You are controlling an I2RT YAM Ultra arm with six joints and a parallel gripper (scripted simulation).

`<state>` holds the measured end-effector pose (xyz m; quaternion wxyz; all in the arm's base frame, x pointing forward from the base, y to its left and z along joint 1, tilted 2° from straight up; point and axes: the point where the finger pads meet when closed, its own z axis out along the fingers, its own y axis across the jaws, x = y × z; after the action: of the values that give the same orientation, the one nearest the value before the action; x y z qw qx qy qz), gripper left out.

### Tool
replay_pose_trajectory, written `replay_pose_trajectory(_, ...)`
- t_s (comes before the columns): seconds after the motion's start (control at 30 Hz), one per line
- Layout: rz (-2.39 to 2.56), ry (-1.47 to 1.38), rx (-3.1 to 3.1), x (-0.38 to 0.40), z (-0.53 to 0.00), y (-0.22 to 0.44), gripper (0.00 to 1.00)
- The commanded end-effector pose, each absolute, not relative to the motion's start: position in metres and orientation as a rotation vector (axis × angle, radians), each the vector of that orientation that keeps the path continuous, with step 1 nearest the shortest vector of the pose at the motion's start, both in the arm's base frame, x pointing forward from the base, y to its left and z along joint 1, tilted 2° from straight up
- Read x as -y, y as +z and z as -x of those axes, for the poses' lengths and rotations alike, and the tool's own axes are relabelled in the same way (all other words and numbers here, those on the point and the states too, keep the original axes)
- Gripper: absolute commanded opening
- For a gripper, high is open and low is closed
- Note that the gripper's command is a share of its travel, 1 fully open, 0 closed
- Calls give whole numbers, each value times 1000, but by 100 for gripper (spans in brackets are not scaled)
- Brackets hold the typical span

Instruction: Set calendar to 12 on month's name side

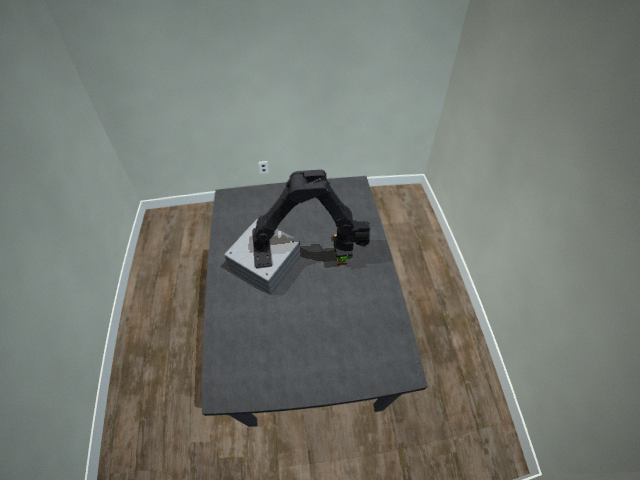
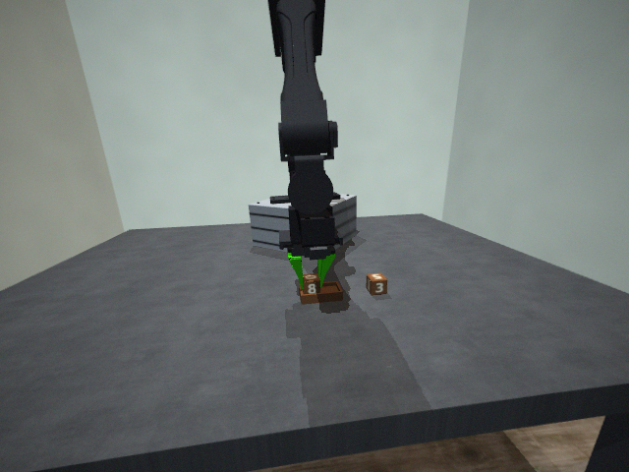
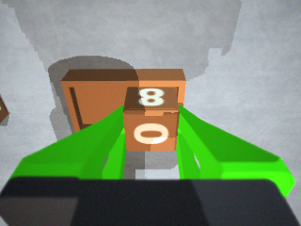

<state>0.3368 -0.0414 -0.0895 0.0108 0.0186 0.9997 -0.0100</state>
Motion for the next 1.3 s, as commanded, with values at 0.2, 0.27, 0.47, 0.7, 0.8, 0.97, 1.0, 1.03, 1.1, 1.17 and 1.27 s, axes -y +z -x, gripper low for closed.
replay_pose_trajectory(0.2,-57,-32,-3107,42,-340,-87,26)
replay_pose_trajectory(0.27,-57,-32,-3107,42,-340,-87,26)
replay_pose_trajectory(0.47,-57,-32,-3107,42,-340,-86,26)
replay_pose_trajectory(0.7,-57,-32,-3107,41,-339,-55,26)
replay_pose_trajectory(0.8,-57,-32,-3107,41,-338,-31,26)
replay_pose_trajectory(0.97,-57,-32,-3107,40,-337,2,26)
replay_pose_trajectory(1.0,-57,-32,-3107,40,-337,2,26)
replay_pose_trajectory(1.03,-57,-32,-3107,40,-337,2,26)
replay_pose_trajectory(1.1,-57,-32,-3107,40,-337,9,26)
replay_pose_trajectory(1.17,-57,-32,-3107,40,-337,13,26)
replay_pose_trajectory(1.27,-57,-32,-3107,40,-337,13,26)
